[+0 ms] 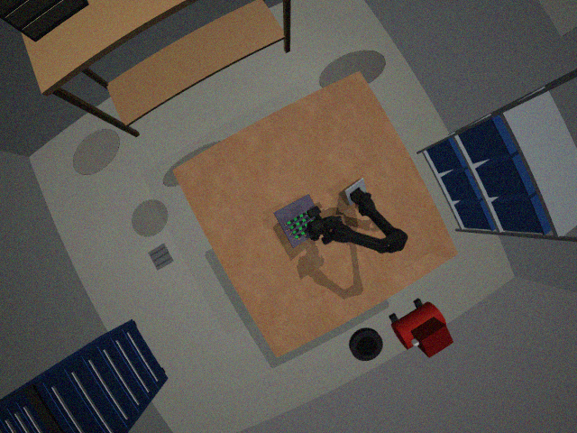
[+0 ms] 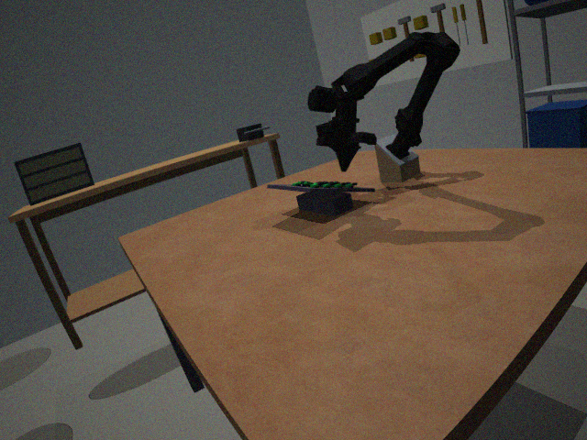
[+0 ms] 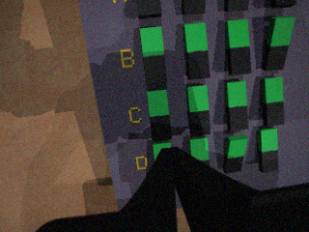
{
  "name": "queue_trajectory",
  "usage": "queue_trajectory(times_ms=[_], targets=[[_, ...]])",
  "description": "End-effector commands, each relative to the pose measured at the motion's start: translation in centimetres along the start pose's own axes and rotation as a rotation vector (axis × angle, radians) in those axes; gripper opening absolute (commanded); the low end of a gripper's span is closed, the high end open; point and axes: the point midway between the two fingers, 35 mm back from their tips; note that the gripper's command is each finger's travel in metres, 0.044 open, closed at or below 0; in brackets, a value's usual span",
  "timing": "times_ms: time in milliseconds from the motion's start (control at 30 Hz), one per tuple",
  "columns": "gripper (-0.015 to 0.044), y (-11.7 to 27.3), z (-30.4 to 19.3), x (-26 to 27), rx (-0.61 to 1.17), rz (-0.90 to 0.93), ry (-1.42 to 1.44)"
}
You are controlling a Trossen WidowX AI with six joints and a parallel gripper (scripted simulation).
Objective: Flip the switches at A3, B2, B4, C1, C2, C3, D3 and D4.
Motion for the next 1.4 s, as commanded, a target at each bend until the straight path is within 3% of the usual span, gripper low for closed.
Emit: queue_trajectory(times_ms=[0, 533, 1367], targets=[[0.0, -0.5, 0.1, 0.1, -0.014, 0.005, -0.003], [0.0, -2.9, 0.0, 0.1, -0.015, 0.006, -0.003], [0.0, -3.0, 0.0, 0.1, -0.015, 0.006, -0.003]])
Point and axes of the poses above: the point midway between the two fingers, 35 mm back from their tips, its own y axis back along the fingers, its own x axis across the jaws, z = x × y, and after that the axes turned 3 degrees about -y, right-handed
